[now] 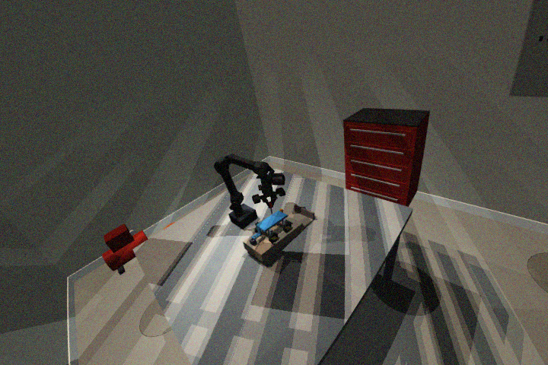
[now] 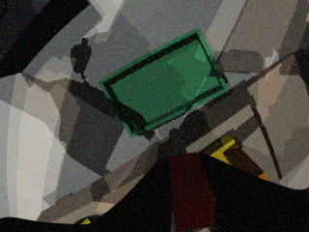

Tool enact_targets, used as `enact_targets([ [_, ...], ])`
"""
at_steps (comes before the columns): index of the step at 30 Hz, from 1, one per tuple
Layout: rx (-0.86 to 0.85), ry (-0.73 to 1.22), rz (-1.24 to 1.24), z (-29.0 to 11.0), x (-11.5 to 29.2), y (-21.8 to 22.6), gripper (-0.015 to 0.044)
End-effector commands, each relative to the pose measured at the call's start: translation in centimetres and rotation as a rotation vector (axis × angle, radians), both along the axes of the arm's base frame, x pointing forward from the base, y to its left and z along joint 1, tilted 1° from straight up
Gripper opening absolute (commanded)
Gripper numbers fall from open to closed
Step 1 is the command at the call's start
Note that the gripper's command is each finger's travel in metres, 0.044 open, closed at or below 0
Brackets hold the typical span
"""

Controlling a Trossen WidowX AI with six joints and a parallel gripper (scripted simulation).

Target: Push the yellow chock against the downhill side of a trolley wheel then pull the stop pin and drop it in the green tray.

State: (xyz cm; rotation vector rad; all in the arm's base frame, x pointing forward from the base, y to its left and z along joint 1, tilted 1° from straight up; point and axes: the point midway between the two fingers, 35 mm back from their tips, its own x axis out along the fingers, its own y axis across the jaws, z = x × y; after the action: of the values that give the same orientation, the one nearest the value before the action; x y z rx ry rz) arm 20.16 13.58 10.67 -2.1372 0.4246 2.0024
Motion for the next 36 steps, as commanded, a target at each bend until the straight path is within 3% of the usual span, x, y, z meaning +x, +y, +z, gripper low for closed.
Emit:
enact_targets([
  [1,0.020,0.018,0.117,-0.1,-0.1,-0.1,0.0000],
  [9,0.054,0.032,0.340,0.0,0.0,-0.3,0.0000],
  [30,0.062,0.037,0.372,-2.1,-2.1,-0.6,0.0000],
  [36,0.166,0.026,0.376,-3.4,-2.0,-0.3,0.0000],
])
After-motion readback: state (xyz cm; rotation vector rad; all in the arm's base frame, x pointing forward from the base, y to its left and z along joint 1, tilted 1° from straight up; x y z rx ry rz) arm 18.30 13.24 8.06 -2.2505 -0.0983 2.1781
